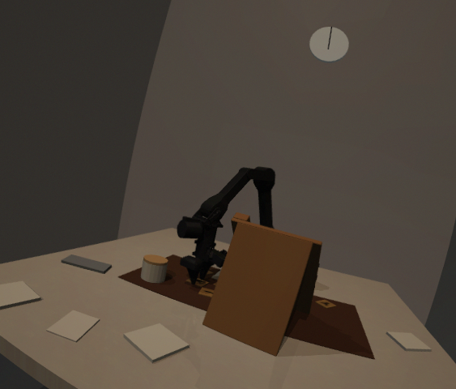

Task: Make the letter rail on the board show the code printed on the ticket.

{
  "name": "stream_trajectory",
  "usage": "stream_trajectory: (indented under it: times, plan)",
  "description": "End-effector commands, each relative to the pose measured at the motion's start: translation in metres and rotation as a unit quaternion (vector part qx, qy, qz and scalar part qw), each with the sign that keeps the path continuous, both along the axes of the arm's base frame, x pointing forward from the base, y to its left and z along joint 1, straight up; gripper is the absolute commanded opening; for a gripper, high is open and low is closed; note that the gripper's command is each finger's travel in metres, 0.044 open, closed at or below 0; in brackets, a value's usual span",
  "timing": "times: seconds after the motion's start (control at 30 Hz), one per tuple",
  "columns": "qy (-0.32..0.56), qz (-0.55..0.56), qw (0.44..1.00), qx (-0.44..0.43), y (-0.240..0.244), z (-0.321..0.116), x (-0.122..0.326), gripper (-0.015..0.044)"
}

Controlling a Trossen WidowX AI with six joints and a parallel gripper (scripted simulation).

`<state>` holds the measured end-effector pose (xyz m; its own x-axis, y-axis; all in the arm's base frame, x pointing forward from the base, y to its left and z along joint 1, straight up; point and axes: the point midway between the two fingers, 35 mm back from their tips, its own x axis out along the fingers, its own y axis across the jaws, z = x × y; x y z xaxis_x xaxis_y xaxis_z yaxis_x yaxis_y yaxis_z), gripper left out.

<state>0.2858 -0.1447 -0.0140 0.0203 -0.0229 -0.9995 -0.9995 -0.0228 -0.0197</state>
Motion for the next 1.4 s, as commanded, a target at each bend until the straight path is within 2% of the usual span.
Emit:
stream_trajectory:
  times: [0.0, 0.1, 1.37]
  plan:
    - [-0.002, 0.002, 1.0, 0.001, 0.0, 0.003, 0.0, 0.0076]
    - [-0.002, 0.002, 1.0, 0.001, 0.0, 0.005, 0.0, 0.0]
    - [-0.002, 0.002, 1.0, 0.001, -0.001, 0.022, -0.004, 0.0]
